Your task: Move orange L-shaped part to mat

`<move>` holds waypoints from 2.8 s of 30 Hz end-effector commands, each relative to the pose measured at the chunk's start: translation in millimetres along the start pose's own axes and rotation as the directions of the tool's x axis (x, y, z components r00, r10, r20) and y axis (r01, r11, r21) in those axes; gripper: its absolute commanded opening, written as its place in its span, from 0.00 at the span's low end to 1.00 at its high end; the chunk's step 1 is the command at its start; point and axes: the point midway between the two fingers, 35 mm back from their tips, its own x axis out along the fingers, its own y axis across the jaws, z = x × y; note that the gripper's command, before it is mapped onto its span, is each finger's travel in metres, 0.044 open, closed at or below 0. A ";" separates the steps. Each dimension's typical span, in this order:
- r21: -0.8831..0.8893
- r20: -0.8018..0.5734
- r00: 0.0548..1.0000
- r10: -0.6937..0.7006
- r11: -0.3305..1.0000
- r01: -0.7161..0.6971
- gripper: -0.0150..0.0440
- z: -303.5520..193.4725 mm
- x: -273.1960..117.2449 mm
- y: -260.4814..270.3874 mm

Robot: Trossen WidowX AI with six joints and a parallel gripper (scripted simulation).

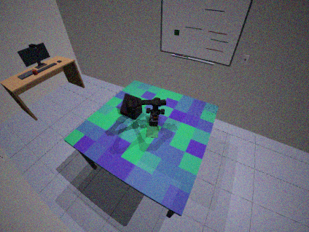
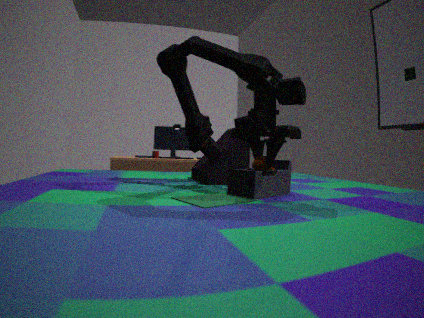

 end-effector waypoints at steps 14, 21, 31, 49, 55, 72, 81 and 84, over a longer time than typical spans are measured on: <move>-0.001 0.001 1.000 0.001 1.000 -0.001 0.25 -0.5 -24.1 0.0; -0.002 0.001 1.000 0.001 1.000 -0.001 0.25 -0.6 -34.9 -0.1; -0.003 0.001 1.000 0.001 1.000 -0.001 0.25 -0.7 -50.5 -0.2; -0.003 0.000 1.000 0.001 1.000 -0.001 0.25 -1.0 -78.3 -0.2; -0.003 0.000 1.000 0.001 1.000 -0.001 0.25 -1.0 -85.3 -0.4; -0.004 0.002 1.000 0.000 1.000 0.000 0.25 46.6 -83.7 -4.6; -0.003 0.004 1.000 -0.001 1.000 0.001 0.25 92.8 -83.7 -9.3; -0.003 0.005 1.000 -0.001 1.000 0.001 0.25 107.8 -83.7 -10.7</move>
